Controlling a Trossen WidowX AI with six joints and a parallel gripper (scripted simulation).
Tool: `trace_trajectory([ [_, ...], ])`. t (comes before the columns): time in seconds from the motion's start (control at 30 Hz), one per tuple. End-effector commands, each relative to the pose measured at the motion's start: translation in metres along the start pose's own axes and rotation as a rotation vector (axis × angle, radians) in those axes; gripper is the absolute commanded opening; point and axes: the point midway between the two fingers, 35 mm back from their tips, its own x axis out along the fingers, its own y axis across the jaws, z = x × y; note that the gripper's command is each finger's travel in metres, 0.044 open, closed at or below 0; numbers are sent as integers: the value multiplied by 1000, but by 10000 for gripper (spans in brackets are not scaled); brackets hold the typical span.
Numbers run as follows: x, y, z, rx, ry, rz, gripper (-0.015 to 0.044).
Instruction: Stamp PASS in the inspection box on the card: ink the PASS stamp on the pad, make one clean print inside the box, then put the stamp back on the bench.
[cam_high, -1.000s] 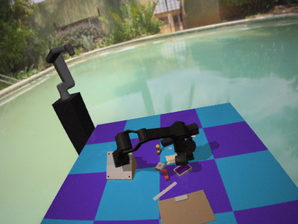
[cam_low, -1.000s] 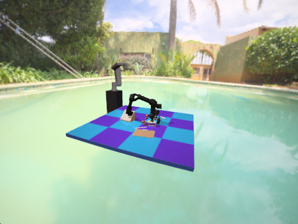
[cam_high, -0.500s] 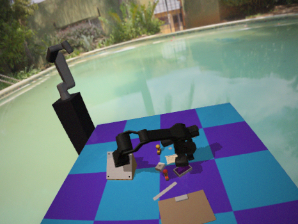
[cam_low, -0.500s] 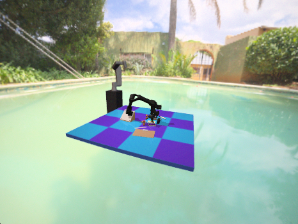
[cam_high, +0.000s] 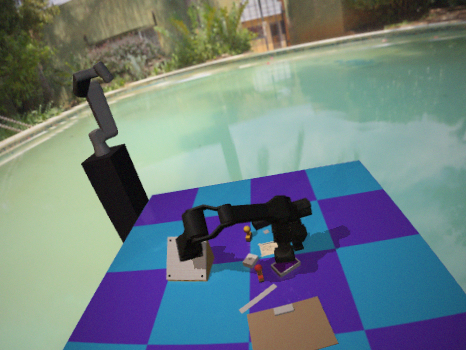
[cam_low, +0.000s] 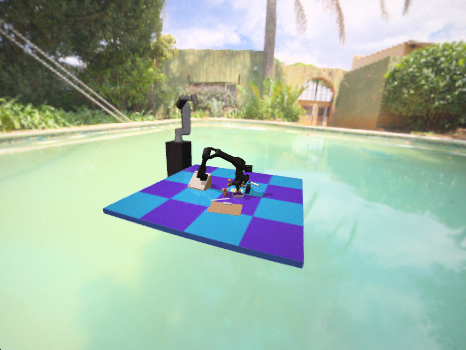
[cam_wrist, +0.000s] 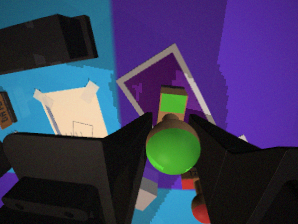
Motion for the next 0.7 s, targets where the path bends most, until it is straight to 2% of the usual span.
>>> trace_trajectory([
  [0.0,4,0,-2,-6,5,-5,0],
  [0.67,13,-1,-3,1,5,-6,0],
])
